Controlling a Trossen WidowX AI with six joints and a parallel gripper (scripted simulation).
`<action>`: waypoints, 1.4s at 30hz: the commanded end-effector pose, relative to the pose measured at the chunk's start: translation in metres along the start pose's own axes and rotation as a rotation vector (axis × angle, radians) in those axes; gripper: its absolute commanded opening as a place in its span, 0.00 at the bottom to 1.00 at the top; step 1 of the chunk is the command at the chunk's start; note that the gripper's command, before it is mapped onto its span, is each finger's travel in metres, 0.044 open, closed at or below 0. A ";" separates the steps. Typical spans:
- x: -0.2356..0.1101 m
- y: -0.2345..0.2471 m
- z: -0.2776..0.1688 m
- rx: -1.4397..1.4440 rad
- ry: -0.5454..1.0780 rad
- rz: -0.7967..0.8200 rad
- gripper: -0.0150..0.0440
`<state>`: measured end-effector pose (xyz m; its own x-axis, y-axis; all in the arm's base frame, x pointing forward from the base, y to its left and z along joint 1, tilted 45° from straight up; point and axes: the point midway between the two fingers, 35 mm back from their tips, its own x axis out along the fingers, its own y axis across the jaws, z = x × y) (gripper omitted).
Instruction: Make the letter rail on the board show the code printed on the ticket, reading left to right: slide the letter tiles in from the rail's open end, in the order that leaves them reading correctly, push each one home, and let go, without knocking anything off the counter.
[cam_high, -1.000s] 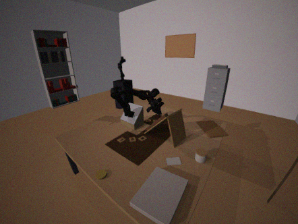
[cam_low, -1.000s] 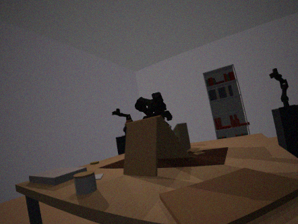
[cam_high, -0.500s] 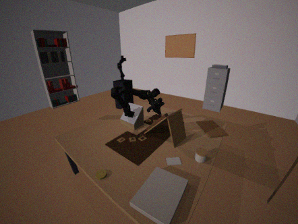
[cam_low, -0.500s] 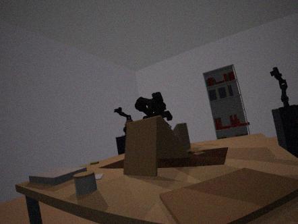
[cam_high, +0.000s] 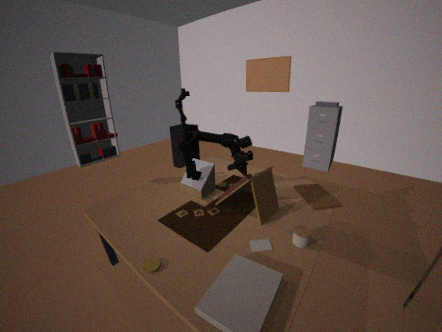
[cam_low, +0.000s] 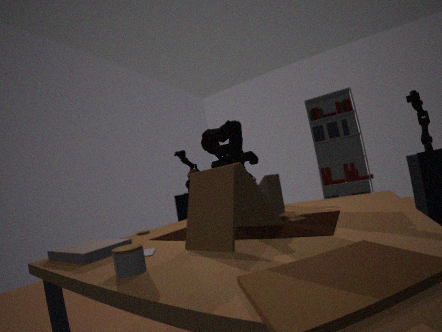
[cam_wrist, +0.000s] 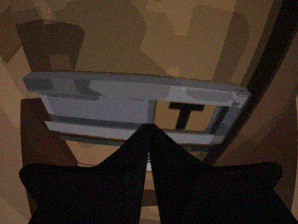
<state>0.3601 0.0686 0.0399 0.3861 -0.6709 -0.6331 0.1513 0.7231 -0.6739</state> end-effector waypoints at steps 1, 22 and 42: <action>0.002 0.004 0.004 0.044 0.325 -0.028 0.25; 0.002 0.003 0.004 0.054 0.378 -0.045 0.25; 0.012 0.003 0.008 0.054 0.377 -0.045 0.25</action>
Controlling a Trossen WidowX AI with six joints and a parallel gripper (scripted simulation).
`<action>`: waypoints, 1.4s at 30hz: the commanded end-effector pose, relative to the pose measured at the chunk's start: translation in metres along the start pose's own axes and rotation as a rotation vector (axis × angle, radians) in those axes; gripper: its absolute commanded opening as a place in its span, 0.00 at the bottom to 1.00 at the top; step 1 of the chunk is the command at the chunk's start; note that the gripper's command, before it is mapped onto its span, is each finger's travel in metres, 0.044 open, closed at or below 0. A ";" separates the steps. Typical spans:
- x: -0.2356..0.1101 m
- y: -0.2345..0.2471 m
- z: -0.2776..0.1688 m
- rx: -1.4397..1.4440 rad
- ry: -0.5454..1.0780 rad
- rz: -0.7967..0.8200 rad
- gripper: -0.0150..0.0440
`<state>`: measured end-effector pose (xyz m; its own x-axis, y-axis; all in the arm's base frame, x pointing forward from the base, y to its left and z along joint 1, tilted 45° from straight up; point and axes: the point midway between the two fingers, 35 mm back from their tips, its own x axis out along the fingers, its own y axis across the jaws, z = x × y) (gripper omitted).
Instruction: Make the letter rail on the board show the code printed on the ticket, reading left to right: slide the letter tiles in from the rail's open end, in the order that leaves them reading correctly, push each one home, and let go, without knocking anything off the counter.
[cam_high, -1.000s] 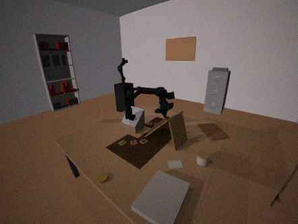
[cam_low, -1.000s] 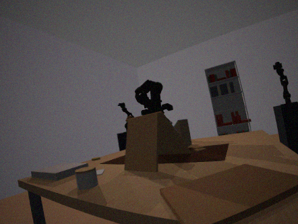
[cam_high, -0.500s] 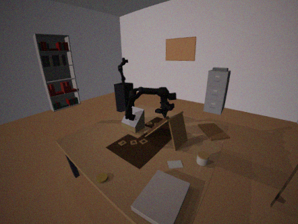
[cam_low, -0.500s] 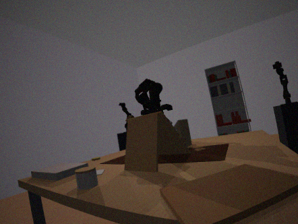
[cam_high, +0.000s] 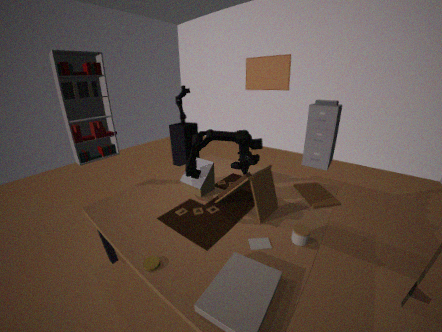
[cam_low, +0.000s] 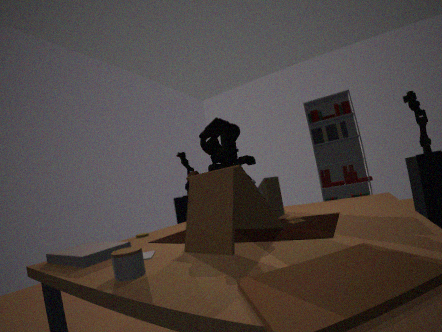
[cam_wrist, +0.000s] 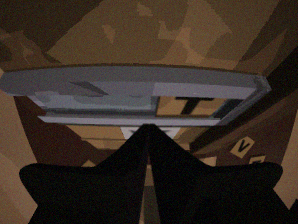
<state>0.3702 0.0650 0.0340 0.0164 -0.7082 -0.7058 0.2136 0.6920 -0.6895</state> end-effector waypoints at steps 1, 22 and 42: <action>0.002 0.000 0.002 -0.001 -0.001 0.000 0.25; 0.010 0.000 0.009 -0.001 -0.002 0.000 0.25; 0.017 0.000 0.015 -0.001 -0.002 0.000 0.25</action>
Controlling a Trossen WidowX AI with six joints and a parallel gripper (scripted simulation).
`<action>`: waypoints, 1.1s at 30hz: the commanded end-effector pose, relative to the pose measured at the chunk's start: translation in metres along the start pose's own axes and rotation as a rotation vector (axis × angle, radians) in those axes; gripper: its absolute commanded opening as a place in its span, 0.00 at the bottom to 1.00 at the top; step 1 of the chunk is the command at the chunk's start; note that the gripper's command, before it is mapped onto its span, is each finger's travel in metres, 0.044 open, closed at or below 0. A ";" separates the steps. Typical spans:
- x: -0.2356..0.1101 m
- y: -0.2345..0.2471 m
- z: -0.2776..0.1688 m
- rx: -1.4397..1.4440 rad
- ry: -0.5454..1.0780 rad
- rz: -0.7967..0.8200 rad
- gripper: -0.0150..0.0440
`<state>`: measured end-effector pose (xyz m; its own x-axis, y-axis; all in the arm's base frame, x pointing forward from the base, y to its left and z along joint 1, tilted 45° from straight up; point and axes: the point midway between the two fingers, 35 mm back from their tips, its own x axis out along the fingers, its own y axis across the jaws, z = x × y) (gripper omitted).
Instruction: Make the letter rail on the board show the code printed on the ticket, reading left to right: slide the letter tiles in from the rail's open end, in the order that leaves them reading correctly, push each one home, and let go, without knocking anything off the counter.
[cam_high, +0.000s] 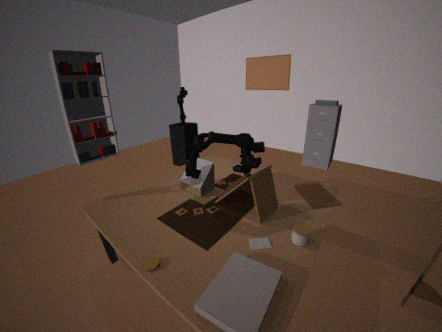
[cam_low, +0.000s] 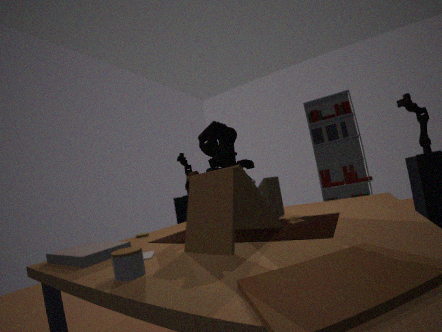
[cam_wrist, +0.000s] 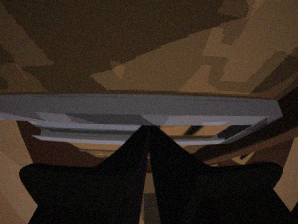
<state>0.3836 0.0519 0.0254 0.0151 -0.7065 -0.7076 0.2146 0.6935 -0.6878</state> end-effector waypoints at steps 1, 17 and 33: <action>0.001 0.000 0.001 -0.002 -0.004 -0.003 0.25; 0.000 -0.006 -0.001 -0.002 -0.004 -0.003 0.25; 0.000 -0.011 0.000 -0.002 -0.004 -0.003 0.25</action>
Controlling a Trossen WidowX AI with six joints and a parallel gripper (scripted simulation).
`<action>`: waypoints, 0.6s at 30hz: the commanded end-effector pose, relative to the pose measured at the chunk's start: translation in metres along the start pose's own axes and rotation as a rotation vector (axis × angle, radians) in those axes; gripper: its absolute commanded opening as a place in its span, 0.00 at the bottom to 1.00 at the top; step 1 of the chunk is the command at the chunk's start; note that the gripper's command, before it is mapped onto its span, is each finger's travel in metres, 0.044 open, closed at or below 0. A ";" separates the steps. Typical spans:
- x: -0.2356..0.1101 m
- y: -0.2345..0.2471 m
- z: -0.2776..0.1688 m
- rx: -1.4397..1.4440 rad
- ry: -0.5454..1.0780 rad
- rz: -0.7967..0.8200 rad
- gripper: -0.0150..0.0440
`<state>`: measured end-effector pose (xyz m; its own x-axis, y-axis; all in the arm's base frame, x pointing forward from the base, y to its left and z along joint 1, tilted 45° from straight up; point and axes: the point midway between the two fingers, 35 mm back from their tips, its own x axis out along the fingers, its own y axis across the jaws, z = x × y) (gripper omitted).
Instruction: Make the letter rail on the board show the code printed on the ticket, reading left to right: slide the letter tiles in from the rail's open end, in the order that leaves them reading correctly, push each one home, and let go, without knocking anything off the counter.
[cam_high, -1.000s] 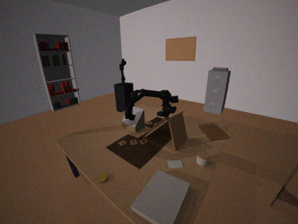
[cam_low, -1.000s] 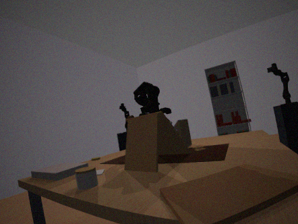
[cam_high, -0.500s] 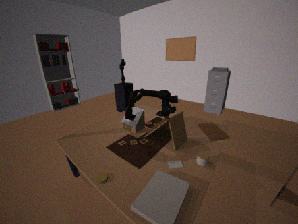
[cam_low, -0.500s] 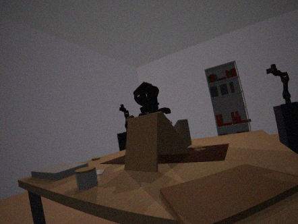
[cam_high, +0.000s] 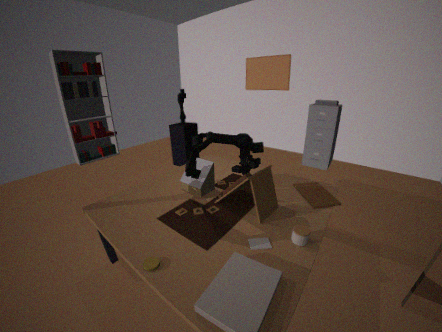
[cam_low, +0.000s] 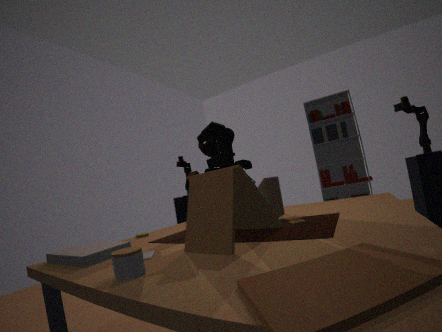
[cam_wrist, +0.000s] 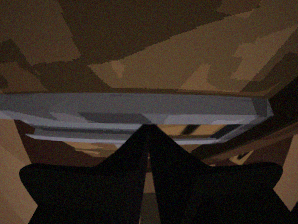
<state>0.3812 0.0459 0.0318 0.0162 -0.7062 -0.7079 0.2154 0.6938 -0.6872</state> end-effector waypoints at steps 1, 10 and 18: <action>0.000 -0.002 0.000 -0.003 -0.003 -0.004 0.25; 0.000 -0.005 0.000 -0.003 -0.003 -0.004 0.25; -0.001 -0.005 0.000 -0.003 -0.003 -0.004 0.25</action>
<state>0.3805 0.0439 0.0345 0.0201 -0.7042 -0.7098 0.2139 0.6965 -0.6849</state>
